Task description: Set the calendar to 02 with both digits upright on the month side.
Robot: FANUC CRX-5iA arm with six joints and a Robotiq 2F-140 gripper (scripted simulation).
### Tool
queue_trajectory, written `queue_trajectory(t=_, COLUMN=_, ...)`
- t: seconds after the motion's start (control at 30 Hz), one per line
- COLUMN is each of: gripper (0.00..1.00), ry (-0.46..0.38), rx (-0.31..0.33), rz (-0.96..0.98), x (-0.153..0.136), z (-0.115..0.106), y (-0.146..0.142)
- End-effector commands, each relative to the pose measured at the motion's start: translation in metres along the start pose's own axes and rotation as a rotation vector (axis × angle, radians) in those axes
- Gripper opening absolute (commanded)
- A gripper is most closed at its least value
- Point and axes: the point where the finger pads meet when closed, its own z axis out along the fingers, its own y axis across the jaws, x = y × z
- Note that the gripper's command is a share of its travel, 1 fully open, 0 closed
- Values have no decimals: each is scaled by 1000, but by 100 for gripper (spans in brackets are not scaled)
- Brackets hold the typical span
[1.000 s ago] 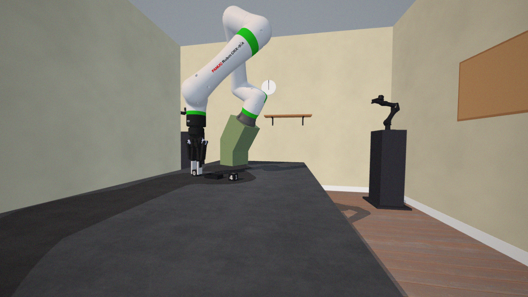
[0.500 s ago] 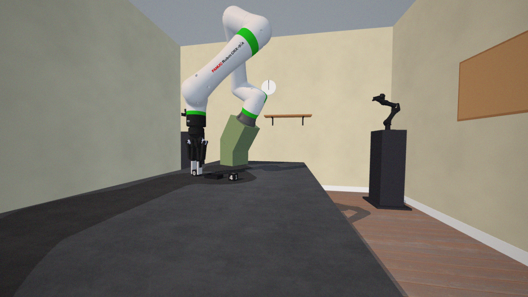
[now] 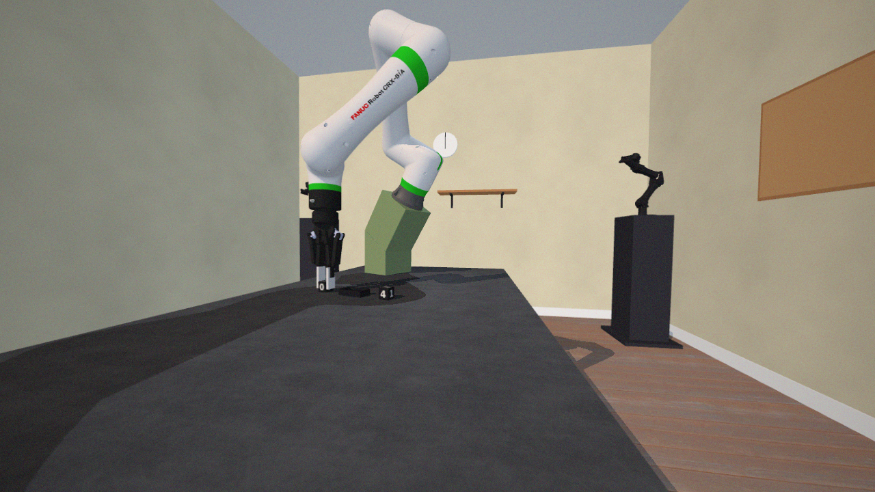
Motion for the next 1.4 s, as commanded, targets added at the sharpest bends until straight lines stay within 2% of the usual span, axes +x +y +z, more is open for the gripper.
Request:
queue_trajectory(t=0.0, gripper=17, ry=0, rx=0, rz=0, x=0, z=0, y=0)
queue_trajectory(t=1.33, gripper=17, ry=0, rx=0, rz=0, x=0, z=0, y=0)
queue_trajectory(t=1.37, gripper=20, ry=0, rx=0, rz=0, x=0, z=0, y=0)
